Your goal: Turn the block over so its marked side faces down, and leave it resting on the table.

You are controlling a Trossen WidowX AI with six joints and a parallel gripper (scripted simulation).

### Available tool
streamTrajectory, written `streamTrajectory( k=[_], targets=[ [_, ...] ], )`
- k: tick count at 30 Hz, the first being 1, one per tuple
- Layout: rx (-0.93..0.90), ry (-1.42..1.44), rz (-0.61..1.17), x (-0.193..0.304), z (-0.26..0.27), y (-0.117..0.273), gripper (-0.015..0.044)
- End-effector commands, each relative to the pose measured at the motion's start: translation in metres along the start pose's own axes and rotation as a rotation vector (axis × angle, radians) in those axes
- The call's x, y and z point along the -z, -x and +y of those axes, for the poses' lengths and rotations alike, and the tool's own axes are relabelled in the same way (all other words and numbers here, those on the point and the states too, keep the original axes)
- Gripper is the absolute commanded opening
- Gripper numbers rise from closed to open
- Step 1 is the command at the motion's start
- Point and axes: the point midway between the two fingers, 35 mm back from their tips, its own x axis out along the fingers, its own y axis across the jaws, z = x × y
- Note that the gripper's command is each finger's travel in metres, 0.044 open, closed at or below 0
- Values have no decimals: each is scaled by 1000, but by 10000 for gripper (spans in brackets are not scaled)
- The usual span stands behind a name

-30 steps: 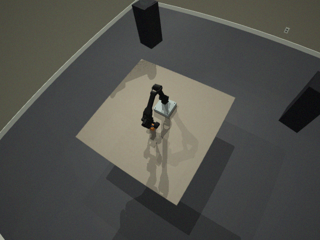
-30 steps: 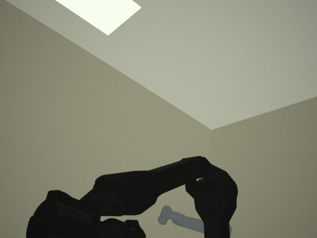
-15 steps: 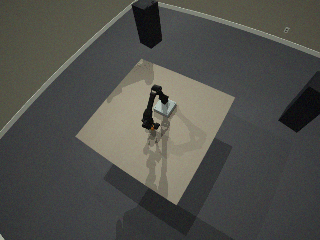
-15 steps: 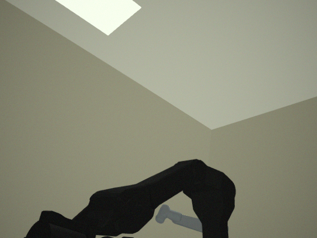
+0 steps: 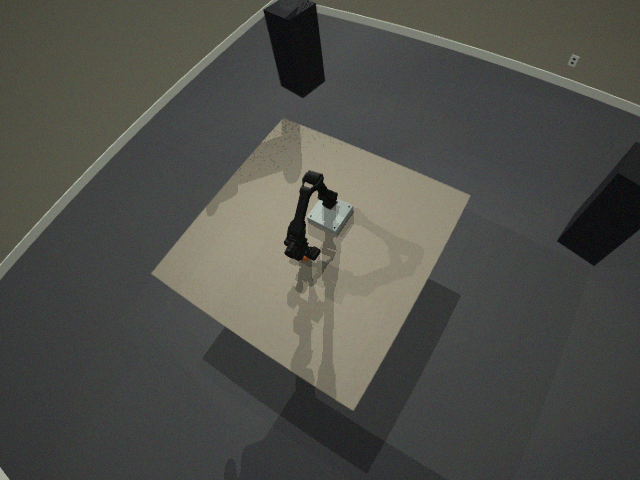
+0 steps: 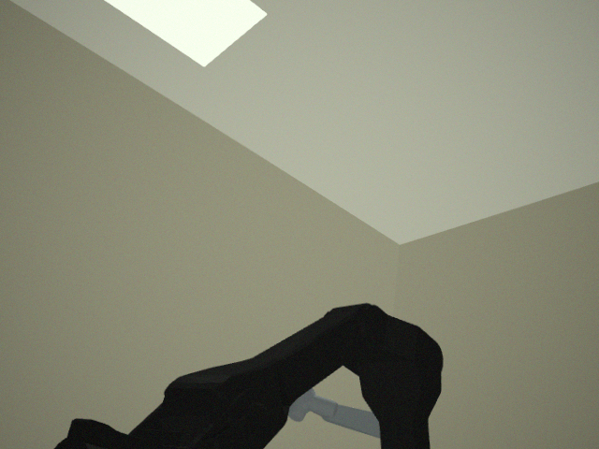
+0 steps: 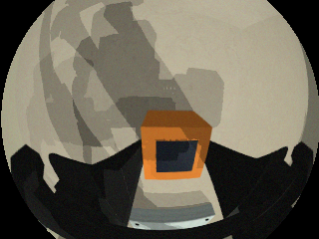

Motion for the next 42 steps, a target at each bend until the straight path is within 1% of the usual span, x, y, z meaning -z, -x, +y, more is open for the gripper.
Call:
streamTrajectory(
  k=[1,17,19,21,24,30,42],
  targets=[
    [-5,-4,3,0,1,-2,210],
    [-5,-4,3,0,1,-2,103],
    [-5,-4,3,0,1,3,51],
    [-5,-4,3,0,1,17,0],
    [-5,-4,3,0,1,28,0],
    [-4,-4,-7,0,1,28,0],
    [0,1,-199,-1,1,22,0]
  ],
)
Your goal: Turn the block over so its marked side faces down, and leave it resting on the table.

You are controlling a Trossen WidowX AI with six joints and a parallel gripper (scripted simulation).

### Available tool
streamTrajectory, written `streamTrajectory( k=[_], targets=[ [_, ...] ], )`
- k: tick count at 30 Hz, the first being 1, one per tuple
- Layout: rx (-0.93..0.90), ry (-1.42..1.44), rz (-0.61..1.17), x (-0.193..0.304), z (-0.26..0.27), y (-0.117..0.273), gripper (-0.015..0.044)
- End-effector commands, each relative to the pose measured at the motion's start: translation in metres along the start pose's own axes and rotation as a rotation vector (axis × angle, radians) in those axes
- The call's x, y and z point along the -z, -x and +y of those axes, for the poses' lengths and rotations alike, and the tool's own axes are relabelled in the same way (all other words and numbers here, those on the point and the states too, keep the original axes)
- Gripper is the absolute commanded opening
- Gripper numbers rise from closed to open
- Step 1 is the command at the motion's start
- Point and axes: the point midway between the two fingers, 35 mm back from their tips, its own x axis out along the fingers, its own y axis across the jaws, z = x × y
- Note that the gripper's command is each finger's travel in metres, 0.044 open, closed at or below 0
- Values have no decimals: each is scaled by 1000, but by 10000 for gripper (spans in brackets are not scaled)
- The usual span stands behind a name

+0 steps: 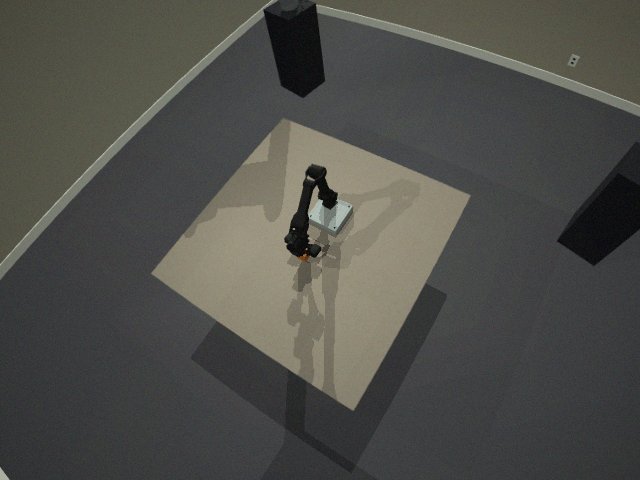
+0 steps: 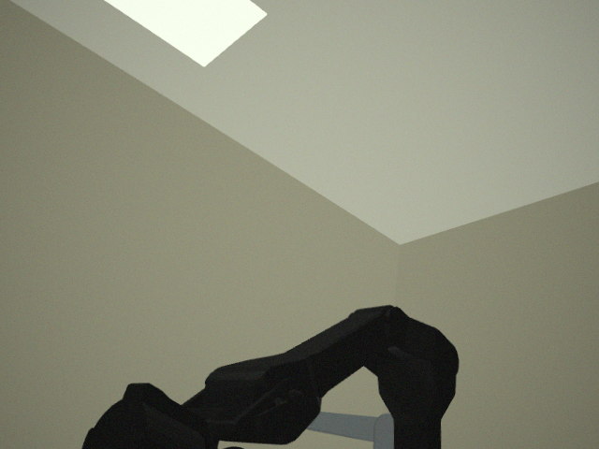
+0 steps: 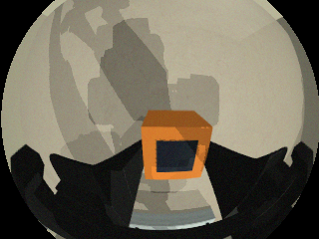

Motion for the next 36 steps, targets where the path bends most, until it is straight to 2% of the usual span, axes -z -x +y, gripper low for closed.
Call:
streamTrajectory(
  k=[1,19,29,36],
  targets=[
    [4,-5,-76,-2,0,3,0],
    [2,-11,-364,4,-1,3,0],
    [1,-12,-380,4,-1,2,0],
    [-11,-21,-462,1,3,-14,0]
  ],
)
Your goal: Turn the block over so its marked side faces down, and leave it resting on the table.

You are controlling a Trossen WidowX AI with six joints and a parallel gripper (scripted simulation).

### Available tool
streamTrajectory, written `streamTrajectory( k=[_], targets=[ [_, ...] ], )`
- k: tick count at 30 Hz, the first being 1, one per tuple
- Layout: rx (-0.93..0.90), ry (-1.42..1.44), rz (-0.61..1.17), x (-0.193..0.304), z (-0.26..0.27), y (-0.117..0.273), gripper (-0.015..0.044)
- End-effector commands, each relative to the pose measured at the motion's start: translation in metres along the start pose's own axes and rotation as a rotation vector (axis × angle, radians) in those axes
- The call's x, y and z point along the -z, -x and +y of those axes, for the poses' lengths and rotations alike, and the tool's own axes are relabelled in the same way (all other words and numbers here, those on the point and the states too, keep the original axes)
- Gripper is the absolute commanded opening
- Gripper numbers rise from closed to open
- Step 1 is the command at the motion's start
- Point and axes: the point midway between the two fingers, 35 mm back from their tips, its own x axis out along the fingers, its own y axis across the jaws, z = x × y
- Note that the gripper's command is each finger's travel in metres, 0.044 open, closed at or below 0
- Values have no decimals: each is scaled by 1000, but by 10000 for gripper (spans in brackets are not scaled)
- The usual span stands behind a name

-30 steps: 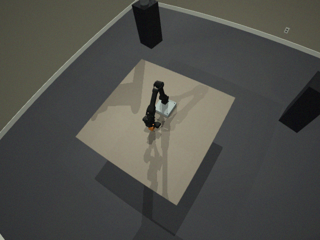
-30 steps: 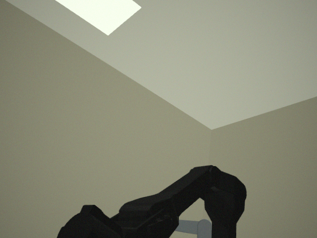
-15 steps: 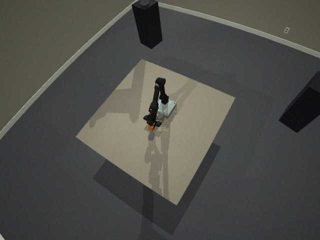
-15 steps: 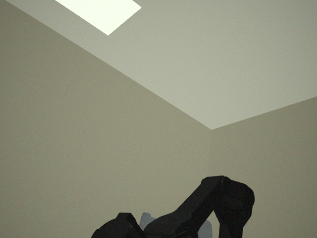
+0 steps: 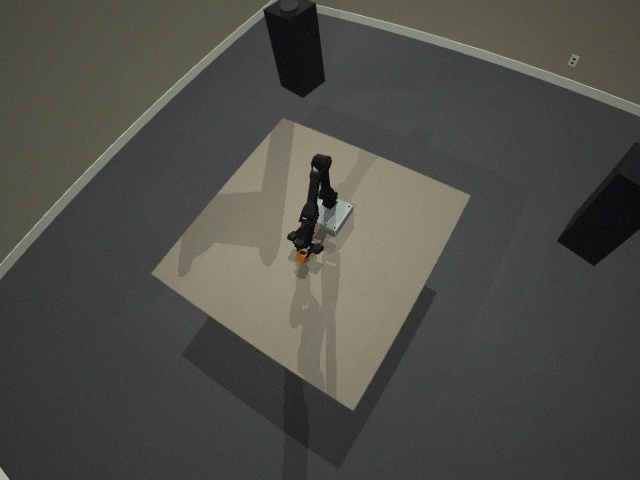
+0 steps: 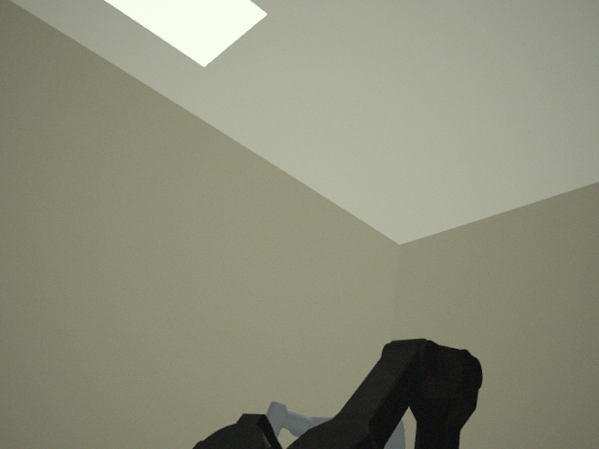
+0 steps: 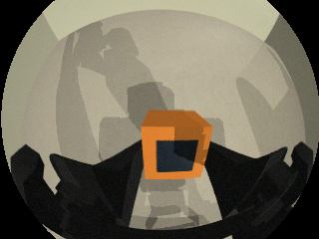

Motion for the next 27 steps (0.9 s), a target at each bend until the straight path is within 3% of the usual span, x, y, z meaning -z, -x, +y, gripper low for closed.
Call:
streamTrajectory(
  k=[1,27],
  targets=[
    [0,-11,-43,3,1,-9,0],
    [11,7,-436,17,-3,-18,0]
  ],
)
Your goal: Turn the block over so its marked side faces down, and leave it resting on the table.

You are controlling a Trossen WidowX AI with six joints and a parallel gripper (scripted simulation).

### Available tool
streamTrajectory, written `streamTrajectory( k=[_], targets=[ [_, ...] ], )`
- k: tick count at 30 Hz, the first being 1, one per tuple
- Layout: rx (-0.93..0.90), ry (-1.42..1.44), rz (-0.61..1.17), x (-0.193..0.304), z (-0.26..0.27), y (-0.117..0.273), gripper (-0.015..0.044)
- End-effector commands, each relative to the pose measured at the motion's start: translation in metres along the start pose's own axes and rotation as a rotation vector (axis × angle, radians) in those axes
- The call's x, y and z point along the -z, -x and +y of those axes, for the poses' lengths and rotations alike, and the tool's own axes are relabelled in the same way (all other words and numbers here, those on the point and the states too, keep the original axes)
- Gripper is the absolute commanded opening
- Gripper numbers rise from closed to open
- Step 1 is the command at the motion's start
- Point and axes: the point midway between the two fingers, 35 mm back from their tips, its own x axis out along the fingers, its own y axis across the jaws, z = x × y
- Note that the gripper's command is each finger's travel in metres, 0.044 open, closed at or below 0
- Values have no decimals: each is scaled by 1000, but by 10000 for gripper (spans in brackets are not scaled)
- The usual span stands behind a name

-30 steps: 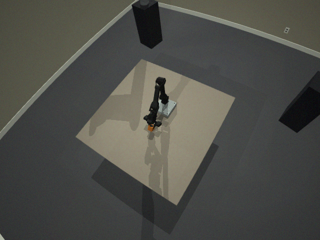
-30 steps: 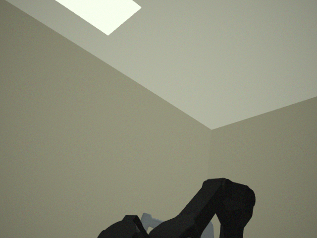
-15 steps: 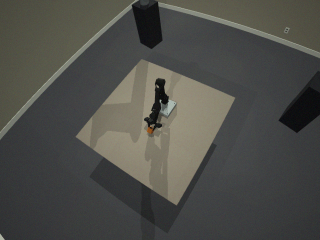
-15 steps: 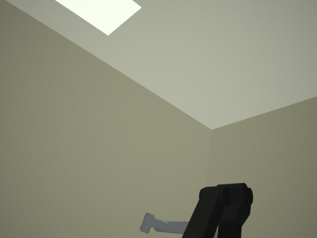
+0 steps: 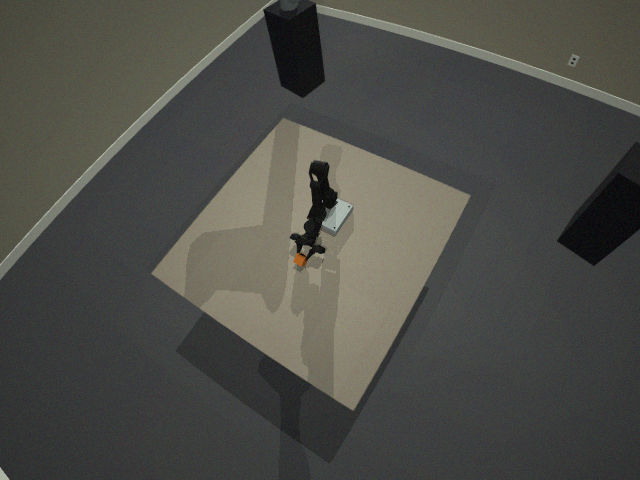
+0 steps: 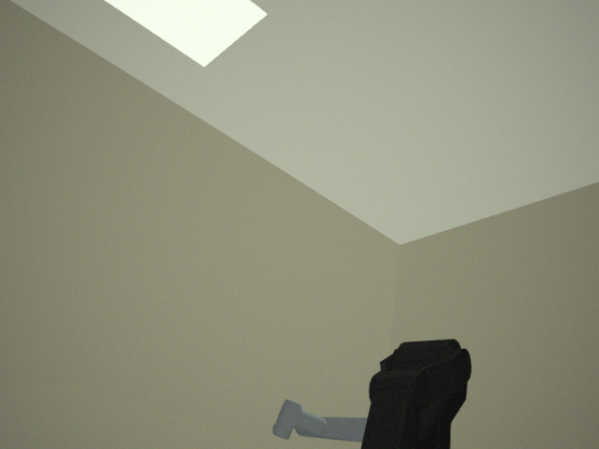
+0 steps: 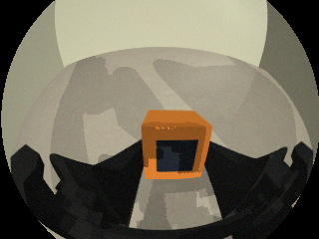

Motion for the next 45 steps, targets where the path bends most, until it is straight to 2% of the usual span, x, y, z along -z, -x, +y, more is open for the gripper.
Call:
streamTrajectory(
  k=[1,21,38,45],
  targets=[
    [10,7,-42,5,-3,5,0],
    [10,7,-79,2,-3,8,0],
    [10,7,-79,2,-3,8,440],
    [10,7,-79,2,-3,8,440]
  ],
)
